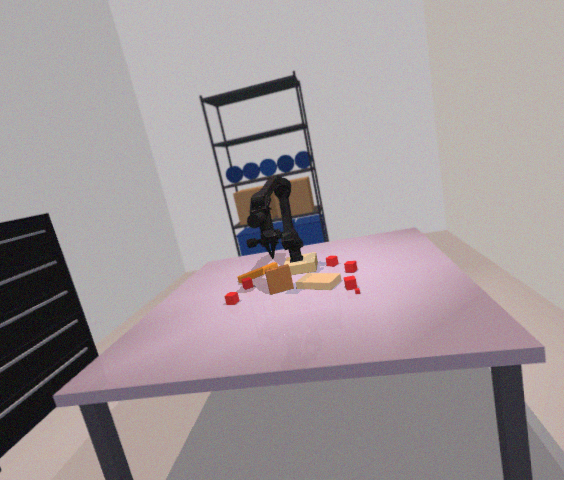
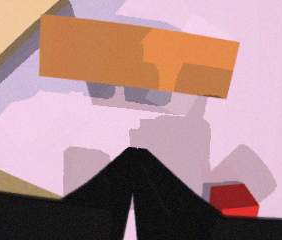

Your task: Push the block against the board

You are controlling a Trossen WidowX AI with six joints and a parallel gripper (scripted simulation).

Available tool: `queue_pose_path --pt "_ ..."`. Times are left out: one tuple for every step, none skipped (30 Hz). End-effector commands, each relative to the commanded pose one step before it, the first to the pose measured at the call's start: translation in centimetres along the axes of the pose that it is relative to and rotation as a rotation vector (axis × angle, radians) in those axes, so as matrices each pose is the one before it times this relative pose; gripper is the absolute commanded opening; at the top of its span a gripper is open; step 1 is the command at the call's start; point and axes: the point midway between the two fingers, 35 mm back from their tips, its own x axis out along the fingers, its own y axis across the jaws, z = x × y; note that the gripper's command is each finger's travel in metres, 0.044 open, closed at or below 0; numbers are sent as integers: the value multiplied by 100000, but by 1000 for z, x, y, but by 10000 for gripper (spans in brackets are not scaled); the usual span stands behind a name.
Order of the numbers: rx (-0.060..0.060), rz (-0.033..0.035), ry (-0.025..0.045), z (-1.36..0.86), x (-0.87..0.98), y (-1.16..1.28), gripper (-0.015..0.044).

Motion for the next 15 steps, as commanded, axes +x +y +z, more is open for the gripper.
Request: queue_pose_path --pt "-442 1768 1319 -367 1086 175 0" --pt "7 -1 -1 38 1026 -26 0" --pt "9 2 3 -5 1313 3 0" --pt "7 4 6 -46 1010 31 0" --pt "4 3 5 -45 601 30 0" --pt "1 1 2 -18 200 12 0" --pt "0 0 0 0 0 0 0" --pt "0 0 0 0 0 0 0" --pt "0 0 0 0 0 0 0" --pt "0 0 0 0 0 0 0" --pt "0 0 -2 20 -2 -2 0" --pt "0 0 -3 40 -4 -5 0" --pt "0 0 -4 59 -6 -7 0" --pt "0 0 -6 78 -8 -9 0" --pt "0 0 -7 98 -10 -11 0"
